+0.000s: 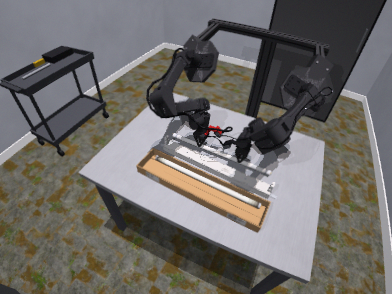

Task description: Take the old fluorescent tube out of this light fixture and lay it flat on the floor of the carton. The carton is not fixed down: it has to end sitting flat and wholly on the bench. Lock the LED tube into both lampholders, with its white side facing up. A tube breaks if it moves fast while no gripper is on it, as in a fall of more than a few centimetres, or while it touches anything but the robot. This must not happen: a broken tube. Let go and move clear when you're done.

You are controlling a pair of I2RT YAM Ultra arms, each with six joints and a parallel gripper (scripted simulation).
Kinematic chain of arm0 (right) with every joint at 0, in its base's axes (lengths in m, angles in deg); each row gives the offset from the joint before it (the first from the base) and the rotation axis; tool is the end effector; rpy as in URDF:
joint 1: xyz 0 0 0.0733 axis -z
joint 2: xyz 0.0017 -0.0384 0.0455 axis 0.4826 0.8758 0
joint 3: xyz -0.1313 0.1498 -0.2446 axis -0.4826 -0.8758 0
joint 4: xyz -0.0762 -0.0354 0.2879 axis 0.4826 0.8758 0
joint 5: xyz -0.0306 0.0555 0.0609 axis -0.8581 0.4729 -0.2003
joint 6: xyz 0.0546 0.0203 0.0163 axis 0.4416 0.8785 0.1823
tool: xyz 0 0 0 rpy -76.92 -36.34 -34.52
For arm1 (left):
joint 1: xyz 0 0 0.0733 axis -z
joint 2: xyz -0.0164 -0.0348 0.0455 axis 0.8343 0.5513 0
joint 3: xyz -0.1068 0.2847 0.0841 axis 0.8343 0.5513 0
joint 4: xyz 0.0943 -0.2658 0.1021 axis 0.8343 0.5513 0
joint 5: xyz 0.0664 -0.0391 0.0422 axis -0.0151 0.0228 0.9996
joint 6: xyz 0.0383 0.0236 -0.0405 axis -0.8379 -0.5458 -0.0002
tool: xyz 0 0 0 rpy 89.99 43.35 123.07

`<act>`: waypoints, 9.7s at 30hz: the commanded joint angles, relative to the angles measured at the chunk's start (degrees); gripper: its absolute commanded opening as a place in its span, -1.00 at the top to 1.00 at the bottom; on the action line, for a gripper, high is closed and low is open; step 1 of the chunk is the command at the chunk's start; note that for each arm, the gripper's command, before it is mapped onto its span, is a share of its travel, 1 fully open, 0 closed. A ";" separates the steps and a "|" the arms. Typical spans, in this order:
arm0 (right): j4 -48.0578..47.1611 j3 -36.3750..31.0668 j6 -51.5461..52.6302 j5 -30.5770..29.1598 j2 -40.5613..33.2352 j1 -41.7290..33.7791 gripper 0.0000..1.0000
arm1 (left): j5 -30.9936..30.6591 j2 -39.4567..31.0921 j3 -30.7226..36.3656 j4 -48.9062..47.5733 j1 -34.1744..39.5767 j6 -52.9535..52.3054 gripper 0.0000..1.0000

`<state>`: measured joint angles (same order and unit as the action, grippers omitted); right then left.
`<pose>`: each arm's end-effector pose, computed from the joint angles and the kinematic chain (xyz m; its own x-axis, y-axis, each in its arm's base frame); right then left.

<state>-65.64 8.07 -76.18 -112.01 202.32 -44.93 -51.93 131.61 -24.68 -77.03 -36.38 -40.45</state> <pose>0.3520 0.0773 -0.0667 -0.1381 -0.8977 0.4184 -0.4740 -0.3110 -0.8238 0.3767 -0.1080 -0.0575 -0.2427 0.9319 0.2697 0.4401 -0.1419 0.8867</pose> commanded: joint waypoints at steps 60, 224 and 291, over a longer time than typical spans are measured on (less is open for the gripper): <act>1.88 1.90 -0.77 2.49 3.48 0.16 0.78 | -0.81 -5.24 9.31 1.75 1.25 3.75 0.02; 12.75 -5.51 110.25 -4.09 -11.79 -6.07 0.02 | -3.02 -6.29 -3.08 22.68 -0.04 5.88 0.78; 22.63 3.11 186.43 -1.57 -7.95 -0.74 0.02 | -3.02 -6.29 -3.08 22.68 -0.04 5.88 0.78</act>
<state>-41.18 9.43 111.72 -114.57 192.35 -46.42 -53.81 125.10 -29.03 -54.71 -37.74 -33.98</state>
